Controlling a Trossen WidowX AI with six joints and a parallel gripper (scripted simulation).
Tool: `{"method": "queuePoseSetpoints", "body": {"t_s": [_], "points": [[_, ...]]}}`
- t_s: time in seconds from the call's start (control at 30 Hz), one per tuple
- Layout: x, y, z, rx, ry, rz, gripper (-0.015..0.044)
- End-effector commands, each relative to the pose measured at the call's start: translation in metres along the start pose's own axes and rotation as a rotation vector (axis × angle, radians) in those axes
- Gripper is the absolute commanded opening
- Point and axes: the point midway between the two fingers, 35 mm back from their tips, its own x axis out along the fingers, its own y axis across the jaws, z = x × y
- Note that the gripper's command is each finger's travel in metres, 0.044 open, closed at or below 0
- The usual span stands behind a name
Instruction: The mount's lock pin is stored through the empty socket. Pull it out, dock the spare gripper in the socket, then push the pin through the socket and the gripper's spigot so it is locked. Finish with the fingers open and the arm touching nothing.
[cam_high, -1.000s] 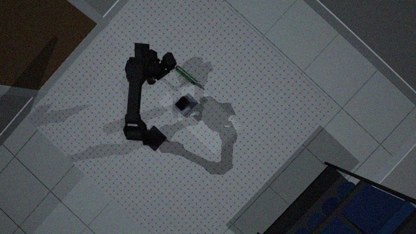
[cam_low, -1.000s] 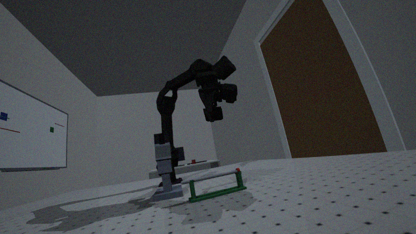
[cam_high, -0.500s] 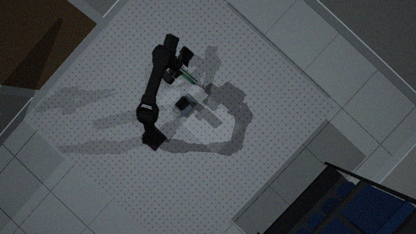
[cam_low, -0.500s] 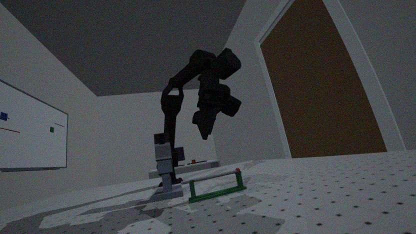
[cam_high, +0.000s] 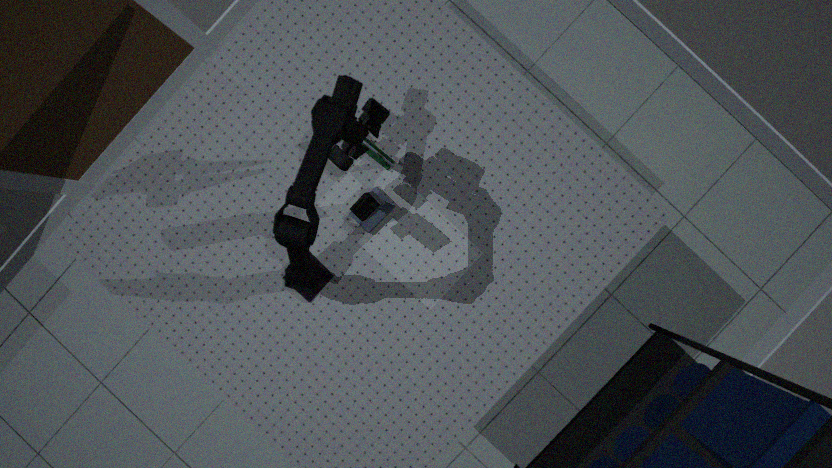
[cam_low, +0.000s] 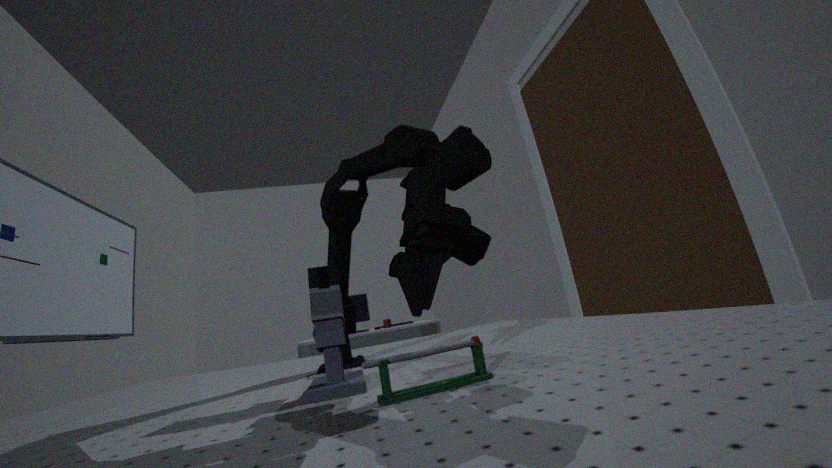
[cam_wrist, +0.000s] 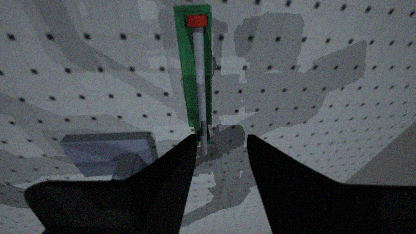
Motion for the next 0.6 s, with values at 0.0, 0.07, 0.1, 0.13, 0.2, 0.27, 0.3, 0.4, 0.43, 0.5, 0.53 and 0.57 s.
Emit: {"method": "queuePoseSetpoints", "body": {"t_s": [0.0, 0.07, 0.1, 0.13, 0.2, 0.27, 0.3, 0.4, 0.43, 0.5, 0.53, 0.57], "points": [[0.012, 0.005, 0.003, -0.001, -0.006, -0.005, 0.018], [0.016, 0.006, 0.004, -0.001, -0.006, -0.005, 0.018], [0.017, 0.006, 0.004, -0.001, -0.006, -0.005, 0.018], [0.018, 0.006, 0.004, -0.001, -0.006, -0.005, 0.018], [0.02, 0.006, 0.005, -0.001, -0.006, -0.005, 0.018], [0.023, 0.007, 0.005, -0.001, -0.006, -0.005, 0.018], [0.025, 0.007, 0.006, -0.001, -0.006, -0.005, 0.018], [0.03, 0.008, 0.007, -0.001, -0.006, -0.005, 0.018], [0.031, 0.008, 0.008, -0.001, -0.006, -0.005, 0.018], [0.034, 0.008, 0.008, -0.001, -0.006, -0.005, 0.018], [0.036, 0.008, 0.009, -0.001, -0.006, -0.005, 0.018], [0.038, 0.009, 0.009, -0.001, -0.006, -0.005, 0.018]]}}
